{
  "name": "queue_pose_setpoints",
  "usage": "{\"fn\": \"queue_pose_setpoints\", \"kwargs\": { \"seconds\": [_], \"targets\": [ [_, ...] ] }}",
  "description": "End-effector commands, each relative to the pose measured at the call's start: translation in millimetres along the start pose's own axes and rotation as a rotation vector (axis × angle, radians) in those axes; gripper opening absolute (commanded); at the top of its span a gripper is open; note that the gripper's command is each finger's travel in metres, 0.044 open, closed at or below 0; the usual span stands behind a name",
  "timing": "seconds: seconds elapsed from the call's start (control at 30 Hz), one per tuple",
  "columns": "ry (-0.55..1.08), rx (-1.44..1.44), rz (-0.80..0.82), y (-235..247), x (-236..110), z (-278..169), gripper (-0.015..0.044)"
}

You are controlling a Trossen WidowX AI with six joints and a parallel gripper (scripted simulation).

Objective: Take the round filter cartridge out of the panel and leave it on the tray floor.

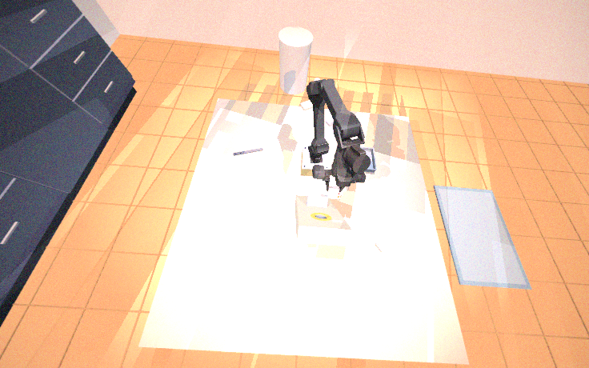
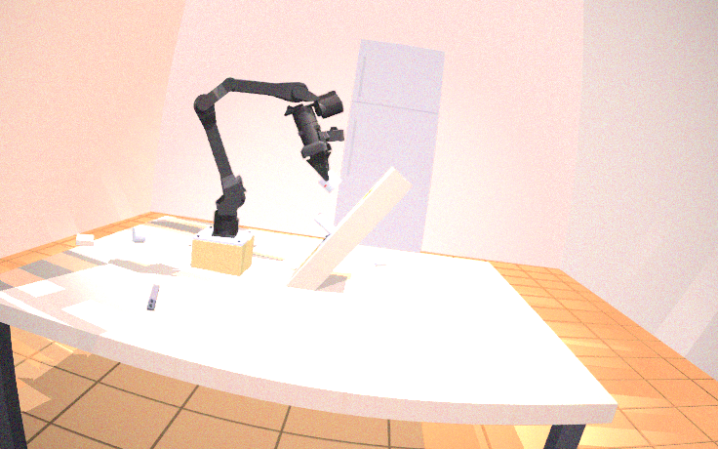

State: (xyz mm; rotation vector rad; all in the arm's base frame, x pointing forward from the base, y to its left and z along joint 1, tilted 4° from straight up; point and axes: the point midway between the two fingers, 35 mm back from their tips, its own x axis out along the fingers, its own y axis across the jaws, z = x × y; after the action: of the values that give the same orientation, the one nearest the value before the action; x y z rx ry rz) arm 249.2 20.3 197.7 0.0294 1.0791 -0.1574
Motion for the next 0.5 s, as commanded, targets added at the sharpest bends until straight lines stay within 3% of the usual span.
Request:
{"fn": "queue_pose_setpoints", "kwargs": {
  "seconds": [0.0,0.47],
  "targets": [
    [-0.014,0.007,0.000,14,0,3,0.0000],
    [-0.003,-0.120,0.071,56,-1,-9,0.0000]
  ]
}}
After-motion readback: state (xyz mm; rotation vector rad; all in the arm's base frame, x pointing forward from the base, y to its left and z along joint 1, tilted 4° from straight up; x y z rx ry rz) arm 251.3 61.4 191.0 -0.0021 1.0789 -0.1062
